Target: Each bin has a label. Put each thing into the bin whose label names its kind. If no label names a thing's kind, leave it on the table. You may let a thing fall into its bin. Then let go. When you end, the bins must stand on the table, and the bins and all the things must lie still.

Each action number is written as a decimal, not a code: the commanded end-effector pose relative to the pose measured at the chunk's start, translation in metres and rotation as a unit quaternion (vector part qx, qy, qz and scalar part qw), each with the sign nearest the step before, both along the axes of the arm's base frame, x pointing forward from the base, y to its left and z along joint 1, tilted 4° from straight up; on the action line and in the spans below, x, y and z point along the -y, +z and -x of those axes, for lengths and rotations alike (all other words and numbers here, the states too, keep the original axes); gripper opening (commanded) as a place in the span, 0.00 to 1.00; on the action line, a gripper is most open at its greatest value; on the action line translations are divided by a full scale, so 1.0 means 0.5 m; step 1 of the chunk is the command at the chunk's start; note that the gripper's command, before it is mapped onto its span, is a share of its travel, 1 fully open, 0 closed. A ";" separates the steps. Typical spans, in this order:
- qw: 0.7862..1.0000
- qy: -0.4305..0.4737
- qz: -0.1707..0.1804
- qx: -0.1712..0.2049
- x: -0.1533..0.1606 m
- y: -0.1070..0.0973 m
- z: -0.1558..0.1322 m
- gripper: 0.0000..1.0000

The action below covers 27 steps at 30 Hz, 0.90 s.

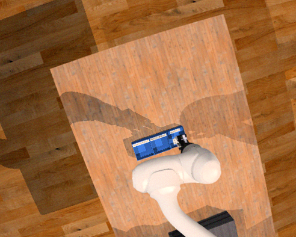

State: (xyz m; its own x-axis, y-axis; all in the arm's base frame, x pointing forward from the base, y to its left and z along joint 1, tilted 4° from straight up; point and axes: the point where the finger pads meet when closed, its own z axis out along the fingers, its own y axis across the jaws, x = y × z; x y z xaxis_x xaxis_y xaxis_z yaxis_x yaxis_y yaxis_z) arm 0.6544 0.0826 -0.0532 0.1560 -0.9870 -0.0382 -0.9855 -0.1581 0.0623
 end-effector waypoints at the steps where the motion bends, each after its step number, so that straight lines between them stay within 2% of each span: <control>1: 1.000 0.000 0.000 0.000 0.000 -0.011 0.001 0.13; 14: 1.000 0.000 0.000 0.000 -0.002 -0.055 0.004 0.13; 27: 1.000 0.000 0.000 0.000 -0.002 -0.055 0.004 0.13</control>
